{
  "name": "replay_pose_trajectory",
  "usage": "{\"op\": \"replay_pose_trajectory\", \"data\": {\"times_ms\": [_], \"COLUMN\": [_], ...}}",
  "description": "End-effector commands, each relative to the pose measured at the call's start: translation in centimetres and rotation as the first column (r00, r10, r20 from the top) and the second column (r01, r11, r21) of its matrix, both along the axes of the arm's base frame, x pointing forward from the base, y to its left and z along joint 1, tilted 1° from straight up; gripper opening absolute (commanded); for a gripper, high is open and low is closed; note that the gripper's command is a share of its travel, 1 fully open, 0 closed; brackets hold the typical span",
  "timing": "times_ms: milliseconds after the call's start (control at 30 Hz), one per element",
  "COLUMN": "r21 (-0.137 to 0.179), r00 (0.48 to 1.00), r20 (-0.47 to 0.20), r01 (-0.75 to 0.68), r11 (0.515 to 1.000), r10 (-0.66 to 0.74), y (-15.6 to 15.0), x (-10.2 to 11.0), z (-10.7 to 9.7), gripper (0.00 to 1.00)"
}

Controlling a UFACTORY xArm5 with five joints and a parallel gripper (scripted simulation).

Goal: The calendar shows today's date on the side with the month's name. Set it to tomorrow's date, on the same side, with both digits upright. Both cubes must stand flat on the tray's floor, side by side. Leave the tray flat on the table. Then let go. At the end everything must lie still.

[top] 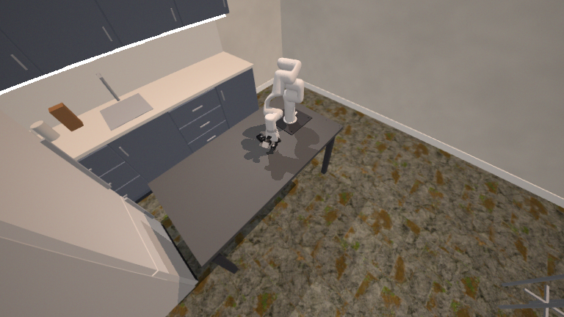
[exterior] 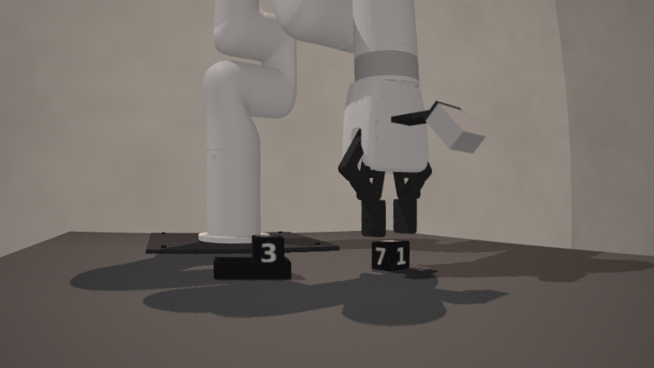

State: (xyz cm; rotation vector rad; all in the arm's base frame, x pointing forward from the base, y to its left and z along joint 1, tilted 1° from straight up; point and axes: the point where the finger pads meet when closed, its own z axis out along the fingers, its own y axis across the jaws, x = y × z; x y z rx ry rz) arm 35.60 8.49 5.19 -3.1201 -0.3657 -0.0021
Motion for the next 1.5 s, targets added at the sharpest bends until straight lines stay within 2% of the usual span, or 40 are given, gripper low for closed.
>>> {"op": "replay_pose_trajectory", "data": {"times_ms": [0, 833, 1000, 1300, 1467], "r21": [0.001, 0.001, 0.001, 0.001, 0.001], "r00": [1.0, 1.0, 1.0, 1.0, 1.0], "r20": [0.003, 0.003, 0.003, 0.003, 0.003], "r01": [0.0, 0.0, 0.0, 0.0, 0.0], "r11": [1.0, 1.0, 1.0, 1.0, 1.0], "r10": [0.0, 0.0, 0.0, 0.0, 0.0], "y": [0.0, 0.0, 0.0, 0.0, 0.0], "x": [0.1, 0.1, 0.1, 0.1, 0.1], "z": [0.1, 0.3, 0.8, 3.8, 4.7], "gripper": [0.49, 0.49, 0.49, 0.49, 0.49]}}
